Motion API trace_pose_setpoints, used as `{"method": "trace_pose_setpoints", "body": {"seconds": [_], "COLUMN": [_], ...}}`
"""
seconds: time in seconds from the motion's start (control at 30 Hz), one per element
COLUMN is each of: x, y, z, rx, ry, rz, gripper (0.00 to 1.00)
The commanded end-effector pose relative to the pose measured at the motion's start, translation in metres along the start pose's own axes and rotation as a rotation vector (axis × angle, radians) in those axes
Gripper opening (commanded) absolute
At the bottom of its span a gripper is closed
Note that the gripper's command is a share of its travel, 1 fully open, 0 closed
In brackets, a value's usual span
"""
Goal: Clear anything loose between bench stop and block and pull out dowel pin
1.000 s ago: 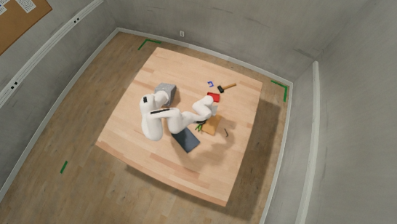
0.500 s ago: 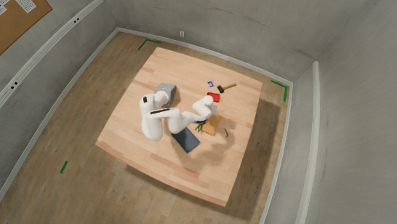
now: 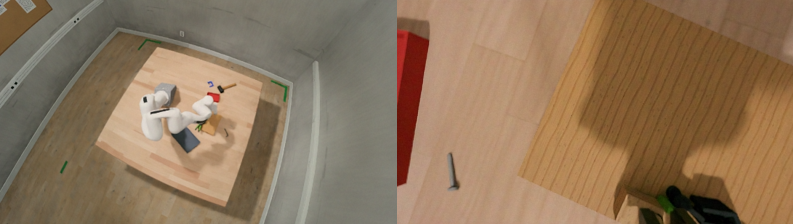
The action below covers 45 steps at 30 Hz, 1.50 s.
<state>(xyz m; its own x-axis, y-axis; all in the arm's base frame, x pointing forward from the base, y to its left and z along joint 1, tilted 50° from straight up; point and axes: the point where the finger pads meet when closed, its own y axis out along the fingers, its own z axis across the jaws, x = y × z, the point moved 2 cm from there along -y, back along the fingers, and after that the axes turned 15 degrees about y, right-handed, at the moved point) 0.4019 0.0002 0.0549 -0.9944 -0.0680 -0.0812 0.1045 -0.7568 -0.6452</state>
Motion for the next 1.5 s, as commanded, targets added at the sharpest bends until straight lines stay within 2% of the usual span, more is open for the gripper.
{"method": "trace_pose_setpoints", "body": {"seconds": [0.0,1.03,1.47], "x": [-0.0011,-0.0011,-0.0011], "y": [-0.0012,-0.0017,-0.0020], "z": [-0.0001,-0.0001,-0.0001], "rx": [-0.002,-0.002,-0.002], "ry": [-0.047,-0.259,-0.192], "rz": [0.002,0.002,0.002], "gripper": [0.00,0.00,0.00]}}
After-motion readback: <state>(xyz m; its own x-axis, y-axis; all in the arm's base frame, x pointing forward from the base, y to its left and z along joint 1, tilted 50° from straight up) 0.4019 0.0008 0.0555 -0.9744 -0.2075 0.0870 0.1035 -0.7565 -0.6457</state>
